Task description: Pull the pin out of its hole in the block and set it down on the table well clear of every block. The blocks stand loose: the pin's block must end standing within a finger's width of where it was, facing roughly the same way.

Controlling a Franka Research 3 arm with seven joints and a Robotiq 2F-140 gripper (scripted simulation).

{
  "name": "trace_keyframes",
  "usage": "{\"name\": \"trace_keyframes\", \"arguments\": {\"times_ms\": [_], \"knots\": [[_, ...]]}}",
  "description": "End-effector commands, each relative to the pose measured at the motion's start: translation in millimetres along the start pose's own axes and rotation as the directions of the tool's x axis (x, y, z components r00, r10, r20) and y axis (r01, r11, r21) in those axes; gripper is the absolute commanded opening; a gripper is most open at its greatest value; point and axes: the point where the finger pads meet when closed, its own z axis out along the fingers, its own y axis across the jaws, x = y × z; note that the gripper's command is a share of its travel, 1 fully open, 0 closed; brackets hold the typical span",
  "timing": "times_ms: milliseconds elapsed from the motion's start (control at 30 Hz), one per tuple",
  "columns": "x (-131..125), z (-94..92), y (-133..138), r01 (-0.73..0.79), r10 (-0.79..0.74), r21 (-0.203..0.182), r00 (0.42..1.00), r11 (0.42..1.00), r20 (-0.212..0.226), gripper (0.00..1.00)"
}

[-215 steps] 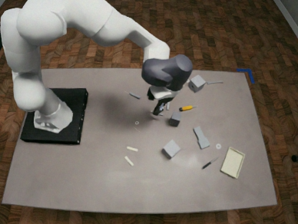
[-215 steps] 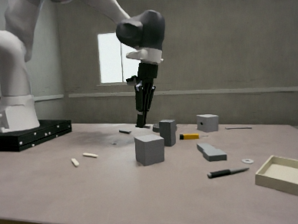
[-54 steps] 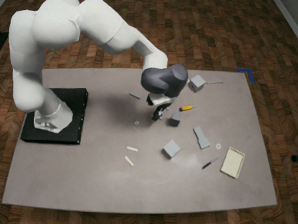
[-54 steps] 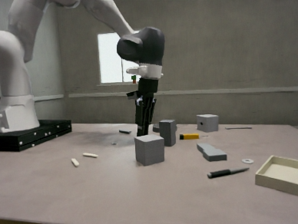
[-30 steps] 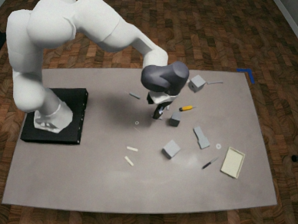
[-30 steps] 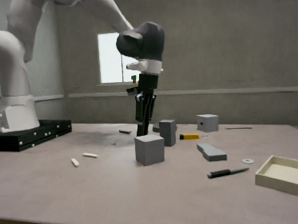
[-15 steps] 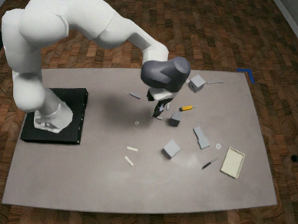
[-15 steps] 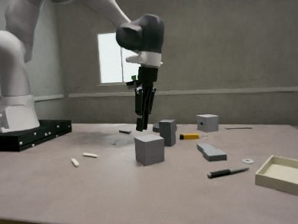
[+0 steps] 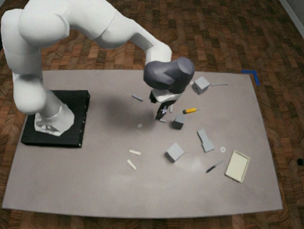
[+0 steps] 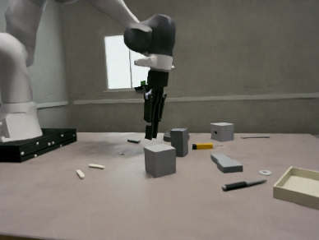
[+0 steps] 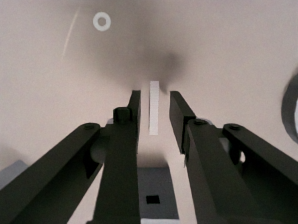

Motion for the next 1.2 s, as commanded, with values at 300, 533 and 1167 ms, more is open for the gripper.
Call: {"name": "trace_keyframes", "arguments": {"times_ms": [300, 533, 1167], "knots": [[2.5, -11.3, -0.4, -0.012, 0.012, 0.002, 1.0, 1.0, -0.002, 0.27], [5.3, -27.7, -0.6, -0.014, 0.014, 0.001, 1.0, 1.0, -0.002, 0.27], [8.4, -44.9, -1.1, -0.014, 0.014, 0.001, 1.0, 1.0, -0.003, 0.27]]}}
